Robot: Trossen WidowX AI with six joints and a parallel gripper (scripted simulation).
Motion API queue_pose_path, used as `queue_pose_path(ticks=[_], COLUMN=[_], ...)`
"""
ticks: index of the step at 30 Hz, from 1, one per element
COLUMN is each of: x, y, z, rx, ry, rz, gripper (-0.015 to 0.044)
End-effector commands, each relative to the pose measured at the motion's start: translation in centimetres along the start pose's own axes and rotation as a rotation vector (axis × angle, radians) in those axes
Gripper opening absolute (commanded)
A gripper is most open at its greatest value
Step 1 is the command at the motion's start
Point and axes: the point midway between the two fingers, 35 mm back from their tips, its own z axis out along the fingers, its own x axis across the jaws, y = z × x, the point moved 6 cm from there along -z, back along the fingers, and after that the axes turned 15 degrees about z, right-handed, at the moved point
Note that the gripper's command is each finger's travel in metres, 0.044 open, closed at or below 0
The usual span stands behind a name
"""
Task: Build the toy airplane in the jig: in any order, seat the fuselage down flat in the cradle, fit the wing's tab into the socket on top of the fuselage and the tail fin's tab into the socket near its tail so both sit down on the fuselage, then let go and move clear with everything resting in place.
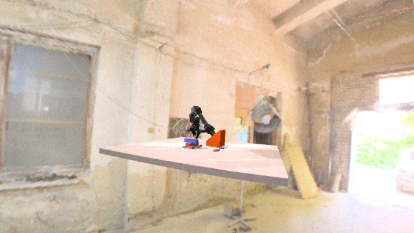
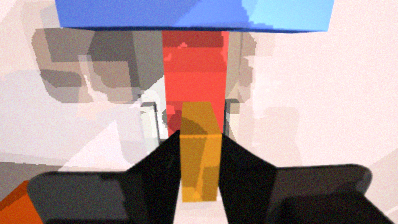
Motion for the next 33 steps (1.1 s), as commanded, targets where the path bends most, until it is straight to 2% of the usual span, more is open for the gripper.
queue_pose_path(ticks=[1, 7, 11, 13, 16, 26, 33], x=[-0.02, -0.05, -0.05, -0.05, -0.05, -0.05, -0.02], y=[-0.14, -0.06, -0.06, -0.06, -0.06, -0.06, -0.02], z=[0.7, 0.59, 0.59, 0.59, 0.59, 0.59, 0.35], rx=[0.003, 0.001, 0.001, 0.001, 0.001, 0.001, 0.002], ry=[-0.005, -0.002, -0.002, -0.002, -0.002, -0.002, -0.001], rz=[-0.006, 0.0, 0.0, 0.0, 0.0, 0.0, 0.0], gripper=[0.0066, 0.0079, 0.0052, 0.0, 0.0, 0.026, 0.026])
